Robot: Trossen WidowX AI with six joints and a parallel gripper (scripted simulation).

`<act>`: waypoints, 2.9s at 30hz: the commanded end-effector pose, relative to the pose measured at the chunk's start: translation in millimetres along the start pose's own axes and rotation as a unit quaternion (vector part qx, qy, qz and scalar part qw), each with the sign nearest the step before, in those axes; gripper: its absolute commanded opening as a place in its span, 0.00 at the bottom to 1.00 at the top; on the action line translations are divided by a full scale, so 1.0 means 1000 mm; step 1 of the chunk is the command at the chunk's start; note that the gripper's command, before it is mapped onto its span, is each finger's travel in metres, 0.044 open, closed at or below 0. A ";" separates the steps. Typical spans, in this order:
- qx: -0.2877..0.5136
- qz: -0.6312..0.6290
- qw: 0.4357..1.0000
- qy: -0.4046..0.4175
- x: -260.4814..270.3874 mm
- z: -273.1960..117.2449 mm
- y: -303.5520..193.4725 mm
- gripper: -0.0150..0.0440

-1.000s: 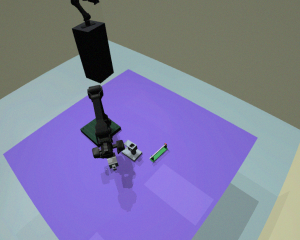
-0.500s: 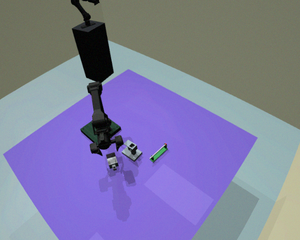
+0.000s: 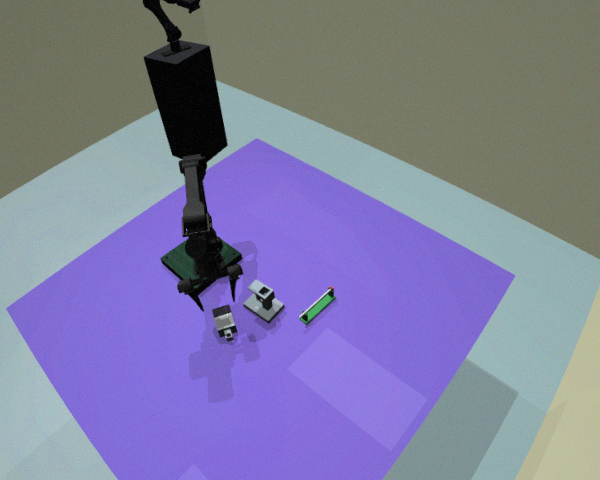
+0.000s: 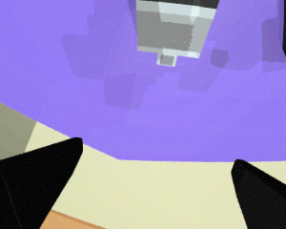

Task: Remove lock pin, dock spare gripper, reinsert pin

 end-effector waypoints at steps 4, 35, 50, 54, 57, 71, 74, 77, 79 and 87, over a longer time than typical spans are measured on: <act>0.008 -0.002 1.000 -0.002 0.000 0.010 0.010 1.00; 0.008 -0.001 1.000 -0.002 0.003 0.073 0.066 1.00; 0.007 -0.001 1.000 -0.002 0.003 0.090 0.084 1.00; 0.007 -0.001 1.000 -0.002 0.003 0.093 0.090 1.00; 0.007 -0.001 1.000 -0.002 0.003 0.096 0.094 1.00; 0.007 -0.001 1.000 -0.002 0.003 0.097 0.096 0.82; 0.007 -0.001 1.000 -0.002 0.003 0.097 0.096 0.69; 0.007 -0.001 1.000 -0.002 0.003 0.097 0.096 0.65; 0.007 -0.001 1.000 -0.002 0.003 0.097 0.096 0.63; 0.007 -0.001 1.000 -0.002 0.003 0.093 0.086 0.31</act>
Point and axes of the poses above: the point midway between the two fingers, 35 mm back from their tips, its own z axis out along the fingers, its own x axis across the jaws, y = z × x, the point moved 8 cm from there along -z, back along the fingers, and after that the axes turned 2 degrees about z, right-handed, at the moved point
